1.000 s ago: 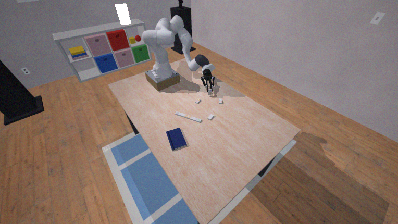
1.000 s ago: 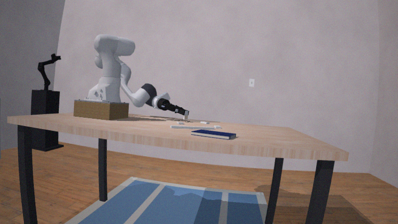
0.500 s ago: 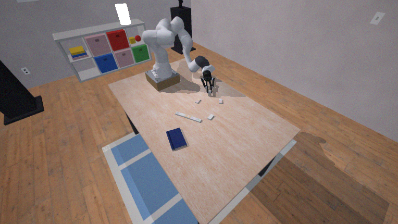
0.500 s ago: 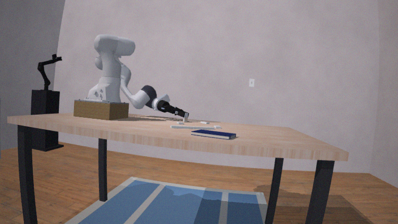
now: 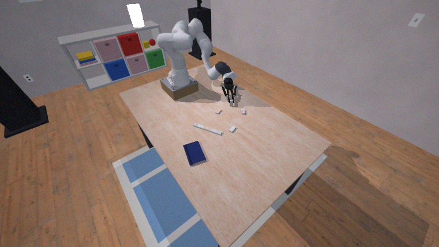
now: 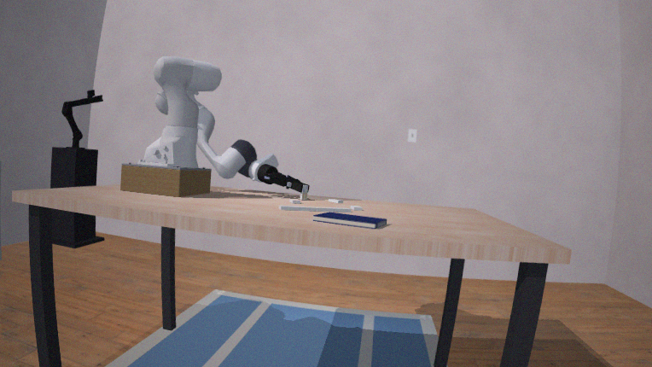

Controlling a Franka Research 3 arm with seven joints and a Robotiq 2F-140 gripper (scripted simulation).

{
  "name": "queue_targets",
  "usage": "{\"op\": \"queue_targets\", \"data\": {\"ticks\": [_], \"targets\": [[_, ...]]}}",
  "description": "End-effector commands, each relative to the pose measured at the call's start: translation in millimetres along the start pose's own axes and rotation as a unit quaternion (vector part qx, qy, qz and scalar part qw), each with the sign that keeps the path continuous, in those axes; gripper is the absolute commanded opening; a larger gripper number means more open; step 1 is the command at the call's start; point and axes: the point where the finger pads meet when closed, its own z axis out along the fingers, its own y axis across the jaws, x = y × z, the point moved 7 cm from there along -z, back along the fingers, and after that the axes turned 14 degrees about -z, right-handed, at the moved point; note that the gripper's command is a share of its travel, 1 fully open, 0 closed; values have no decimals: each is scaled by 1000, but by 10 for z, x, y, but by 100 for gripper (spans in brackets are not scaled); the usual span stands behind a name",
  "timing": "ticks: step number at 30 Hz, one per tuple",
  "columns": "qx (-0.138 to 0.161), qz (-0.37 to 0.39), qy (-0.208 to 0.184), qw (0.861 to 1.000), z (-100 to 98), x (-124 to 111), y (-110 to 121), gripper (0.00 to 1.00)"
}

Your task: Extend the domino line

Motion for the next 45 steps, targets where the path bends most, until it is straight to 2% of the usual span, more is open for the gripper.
{"op": "queue_targets", "data": {"ticks": [1, 7, 8, 37, 45], "targets": [[-2, 4, -1, 1000, 8, -11, 9, 22], [-2, 4, -1, 1000, 8, -11, 9, 22], [-2, 4, -1, 1000, 8, -11, 9, 33], [-2, 4, -1, 1000, 6, -10, 9, 33], [-2, 4, -1, 1000, -125, 66, 28, 33]]}}
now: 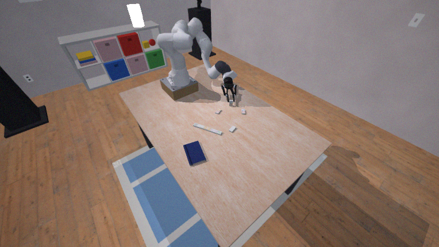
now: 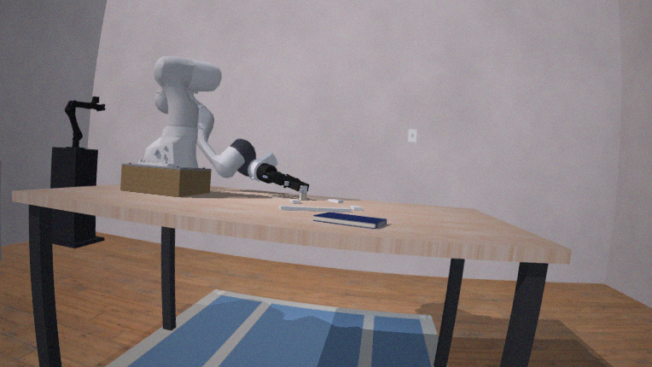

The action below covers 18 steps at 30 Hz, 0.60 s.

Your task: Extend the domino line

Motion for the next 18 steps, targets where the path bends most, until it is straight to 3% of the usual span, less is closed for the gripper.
{"op": "queue_targets", "data": {"ticks": [1, 7, 18], "targets": [[-2, 1, 1, 1000, -97, 64, 19, 33], [-2, 1, 1, 1000, -337, 200, 52, 33], [-2, 1, 1, 1000, -587, 342, 87, 33]]}}
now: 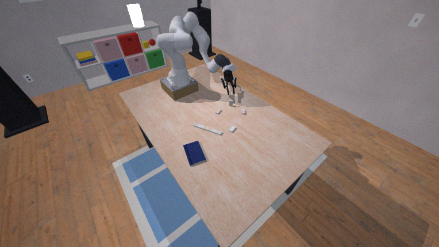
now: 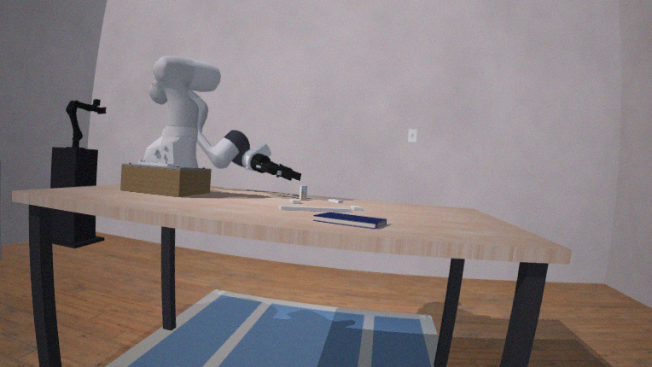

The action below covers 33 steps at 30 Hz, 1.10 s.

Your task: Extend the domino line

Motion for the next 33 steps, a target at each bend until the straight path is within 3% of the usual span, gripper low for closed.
{"op": "queue_targets", "data": {"ticks": [1, 18, 25, 33], "targets": [[-8, -8, 7, 1000, -32, 69, 51, 33], [-8, -8, 6, 1000, 29, 154, 60, 33], [-7, -7, 6, 1000, 139, 283, 81, 33], [-8, -8, 6, 1000, 452, 637, 190, 33]]}}
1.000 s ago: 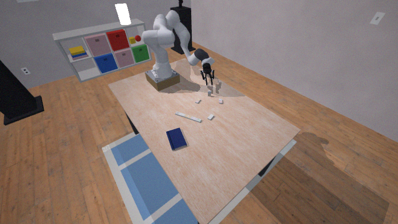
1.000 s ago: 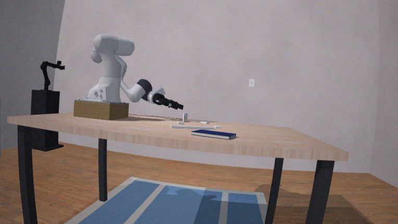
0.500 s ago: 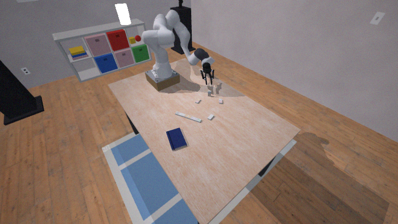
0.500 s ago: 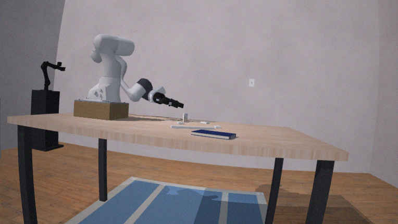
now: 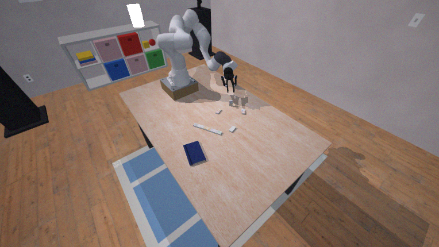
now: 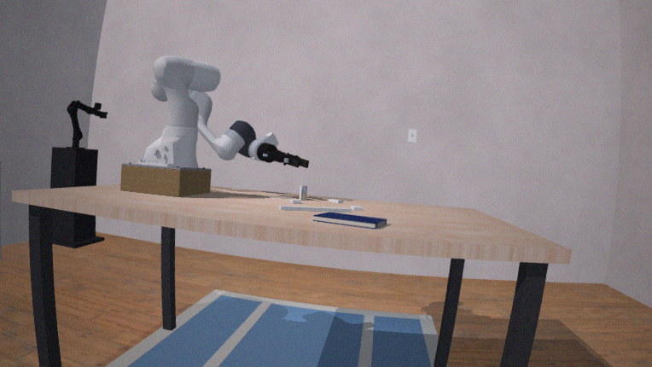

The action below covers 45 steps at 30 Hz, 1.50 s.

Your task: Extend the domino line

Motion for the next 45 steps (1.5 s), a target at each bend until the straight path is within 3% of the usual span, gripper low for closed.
{"op": "queue_targets", "data": {"ticks": [1, 10, 17, 24, 26, 32, 41, 43, 45], "targets": [[14, -17, -11, 1000, 110, 119, -12, 33], [55, -53, -76, 994, 165, 231, 30, 33], [109, -99, -159, 976, 255, 380, 78, 33], [171, -150, -257, 939, 402, 562, 108, 33], [171, -150, -257, 939, 402, 562, 108, 33], [219, -192, -337, 895, 542, 690, 115, 33], [272, -236, -416, 835, 725, 818, 92, 33], [272, -236, -416, 835, 725, 818, 92, 33], [282, -249, -431, 820, 765, 843, 84, 33]]}}
